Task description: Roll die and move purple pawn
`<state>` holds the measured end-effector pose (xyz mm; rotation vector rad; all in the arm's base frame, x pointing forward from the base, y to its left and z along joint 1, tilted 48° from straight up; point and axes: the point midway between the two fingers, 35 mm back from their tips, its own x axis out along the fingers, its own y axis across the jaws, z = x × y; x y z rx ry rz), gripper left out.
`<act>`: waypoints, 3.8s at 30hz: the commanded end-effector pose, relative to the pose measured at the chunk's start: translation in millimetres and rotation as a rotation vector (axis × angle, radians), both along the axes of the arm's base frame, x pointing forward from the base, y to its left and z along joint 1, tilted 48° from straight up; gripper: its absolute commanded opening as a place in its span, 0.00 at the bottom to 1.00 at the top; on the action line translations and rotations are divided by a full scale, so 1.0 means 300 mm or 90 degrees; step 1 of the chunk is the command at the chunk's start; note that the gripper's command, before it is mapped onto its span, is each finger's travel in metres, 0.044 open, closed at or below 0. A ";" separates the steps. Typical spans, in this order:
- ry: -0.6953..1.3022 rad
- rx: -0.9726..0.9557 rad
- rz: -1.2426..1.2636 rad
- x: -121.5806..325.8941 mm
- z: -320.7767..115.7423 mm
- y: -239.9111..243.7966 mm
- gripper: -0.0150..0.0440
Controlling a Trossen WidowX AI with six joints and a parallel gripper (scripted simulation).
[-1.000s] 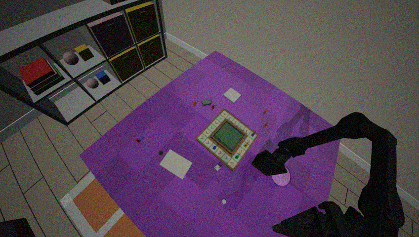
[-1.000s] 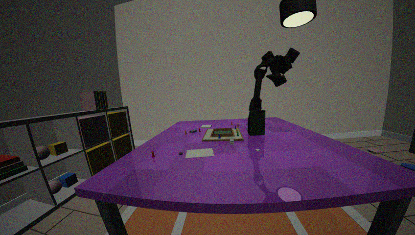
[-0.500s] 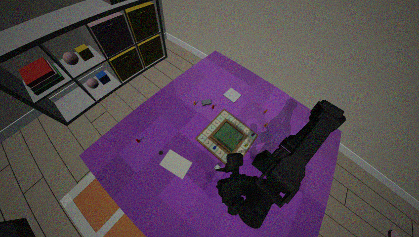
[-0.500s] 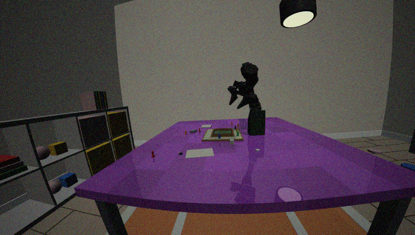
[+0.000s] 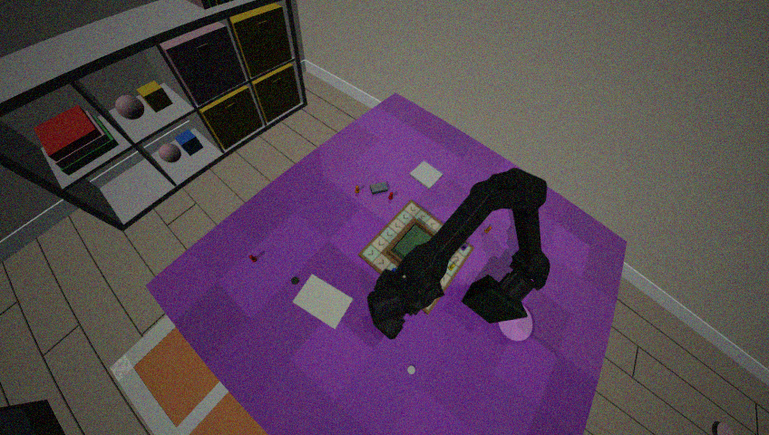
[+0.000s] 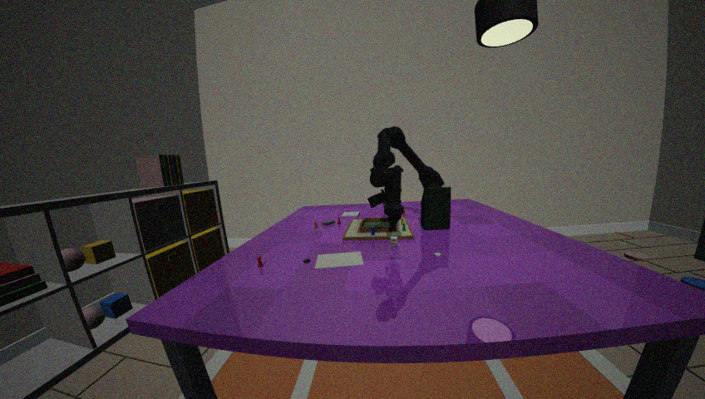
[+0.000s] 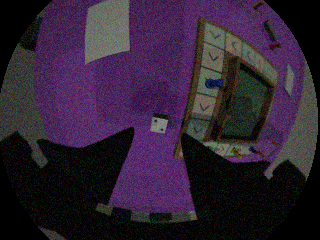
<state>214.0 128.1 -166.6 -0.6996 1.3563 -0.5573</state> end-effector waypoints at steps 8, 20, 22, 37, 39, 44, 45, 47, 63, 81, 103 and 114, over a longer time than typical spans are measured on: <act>-0.014 0.001 -0.063 -0.016 -0.027 -0.037 0.72; -0.014 0.000 -0.063 -0.009 -0.077 -0.092 0.72; -0.014 0.000 -0.063 -0.008 -0.084 -0.100 0.72; -0.014 -0.001 -0.063 -0.004 -0.127 -0.151 0.68; -0.014 -0.001 -0.063 -0.004 -0.127 -0.151 0.59; -0.014 -0.001 -0.063 -0.004 -0.127 -0.151 0.40; -0.014 -0.001 -0.063 -0.004 -0.127 -0.151 0.39; -0.014 -0.001 -0.063 -0.004 -0.127 -0.151 0.36; -0.012 0.005 -0.063 -0.004 0.060 0.102 0.25; 0.081 -0.004 0.025 0.028 0.181 0.126 0.25; 0.344 -0.039 0.283 0.141 0.323 -0.043 0.25; 0.475 -0.064 0.410 0.175 0.392 -0.140 0.25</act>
